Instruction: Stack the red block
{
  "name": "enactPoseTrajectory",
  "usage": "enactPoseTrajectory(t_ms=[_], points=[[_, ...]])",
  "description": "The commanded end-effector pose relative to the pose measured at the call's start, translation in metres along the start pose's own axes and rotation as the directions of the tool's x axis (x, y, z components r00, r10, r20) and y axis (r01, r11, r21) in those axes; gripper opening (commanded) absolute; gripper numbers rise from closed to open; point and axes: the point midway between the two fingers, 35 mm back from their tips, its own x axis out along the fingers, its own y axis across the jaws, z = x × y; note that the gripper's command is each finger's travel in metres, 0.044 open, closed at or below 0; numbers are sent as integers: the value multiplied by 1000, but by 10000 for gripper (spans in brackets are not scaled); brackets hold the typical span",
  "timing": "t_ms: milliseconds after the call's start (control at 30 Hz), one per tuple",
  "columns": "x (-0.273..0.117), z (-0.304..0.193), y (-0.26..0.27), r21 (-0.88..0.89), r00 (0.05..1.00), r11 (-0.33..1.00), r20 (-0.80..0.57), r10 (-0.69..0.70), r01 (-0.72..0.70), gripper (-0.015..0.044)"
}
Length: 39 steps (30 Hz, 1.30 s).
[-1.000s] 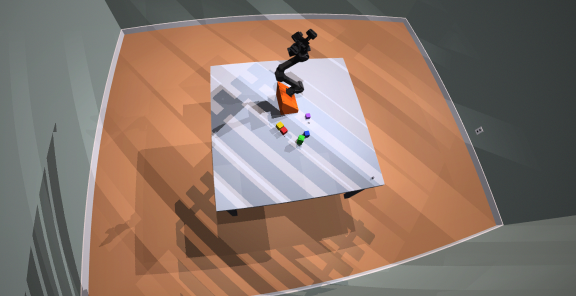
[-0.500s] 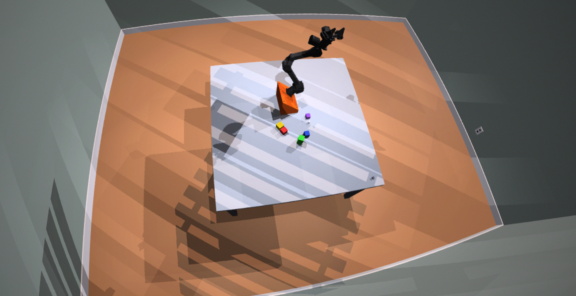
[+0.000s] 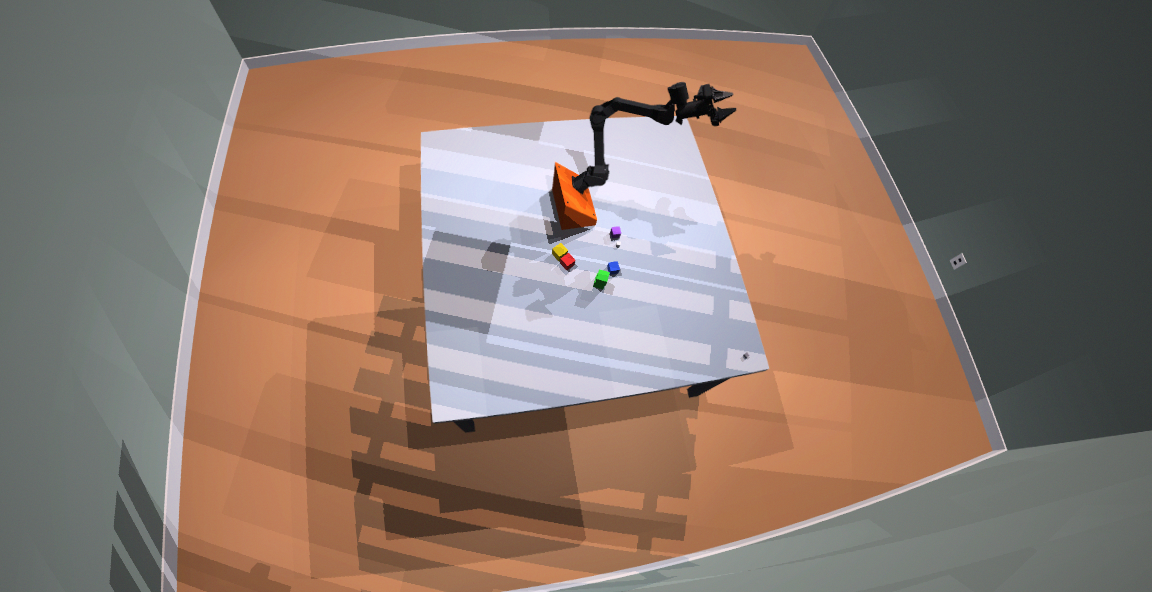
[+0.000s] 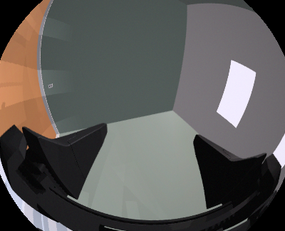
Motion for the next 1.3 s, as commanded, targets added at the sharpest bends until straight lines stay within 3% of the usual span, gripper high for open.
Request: enactPoseTrajectory(t_ms=[0,200,300,533,900,1267], points=[[9,-29,49,-80,990,988,-77,122,-129,440],[11,-102,123,-172,915,919,-263,305,-355,440],[11,-131,138,-173,894,907,-315,319,-384,440],[-14,-226,184,-158,731,795,-527,434,-585,440],[-119,-395,210,95,277,592,-818,505,-800,440],[-275,-504,175,495,-235,508,-839,492,-705,440]])
